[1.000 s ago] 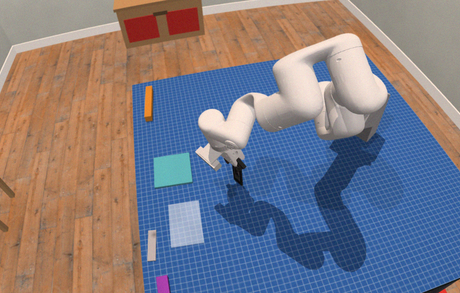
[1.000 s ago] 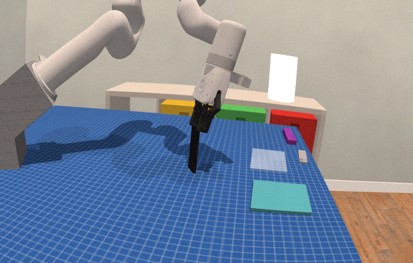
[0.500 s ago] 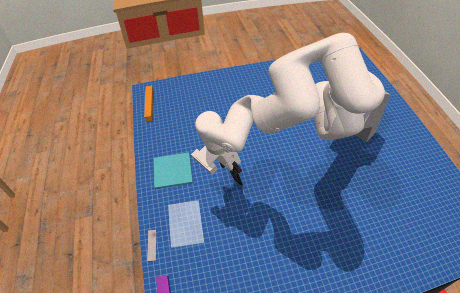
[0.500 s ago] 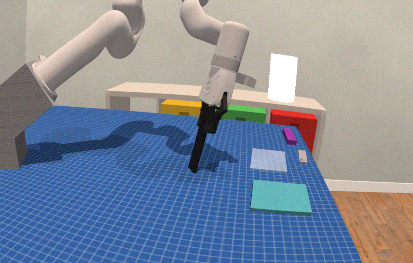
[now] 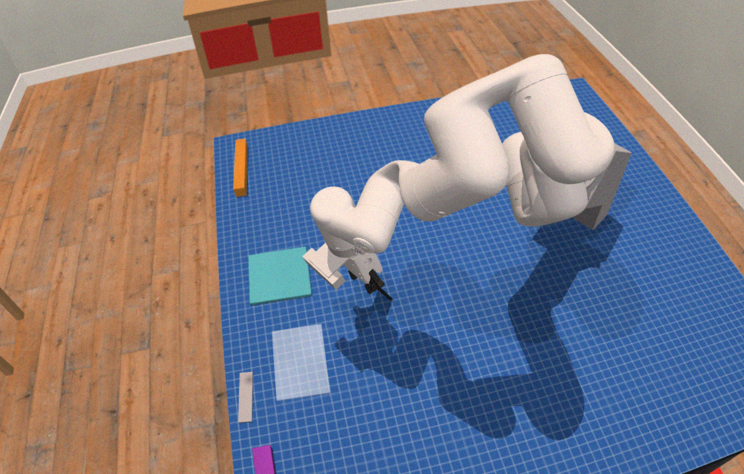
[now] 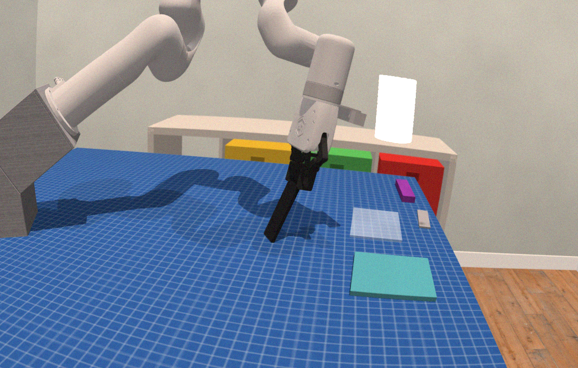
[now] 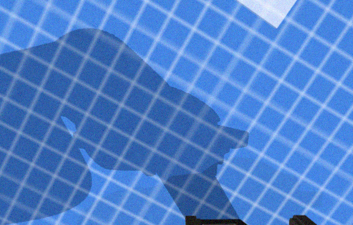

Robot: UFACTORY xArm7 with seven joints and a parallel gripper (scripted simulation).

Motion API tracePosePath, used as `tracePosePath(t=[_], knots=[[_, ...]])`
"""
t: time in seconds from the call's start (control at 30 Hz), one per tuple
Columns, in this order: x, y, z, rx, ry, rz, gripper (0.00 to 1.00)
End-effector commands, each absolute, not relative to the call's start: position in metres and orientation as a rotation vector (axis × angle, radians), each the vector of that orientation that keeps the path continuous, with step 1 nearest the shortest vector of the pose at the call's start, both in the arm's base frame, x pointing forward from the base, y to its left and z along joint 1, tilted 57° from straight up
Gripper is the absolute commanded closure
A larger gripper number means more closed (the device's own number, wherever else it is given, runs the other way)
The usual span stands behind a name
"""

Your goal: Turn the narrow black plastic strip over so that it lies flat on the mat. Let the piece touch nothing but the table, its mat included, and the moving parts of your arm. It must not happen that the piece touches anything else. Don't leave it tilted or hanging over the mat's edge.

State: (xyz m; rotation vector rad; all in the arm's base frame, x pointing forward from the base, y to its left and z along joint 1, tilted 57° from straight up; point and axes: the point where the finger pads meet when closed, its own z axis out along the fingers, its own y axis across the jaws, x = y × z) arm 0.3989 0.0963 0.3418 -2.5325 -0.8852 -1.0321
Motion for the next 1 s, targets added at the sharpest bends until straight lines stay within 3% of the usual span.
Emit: tracePosePath(t=[0.0,0.97], knots=[[0.402,0.098,0.345,-2.517,-0.878,-1.061,0.5],[0.437,0.126,0.357,-2.457,-0.856,-1.15,0.5]])
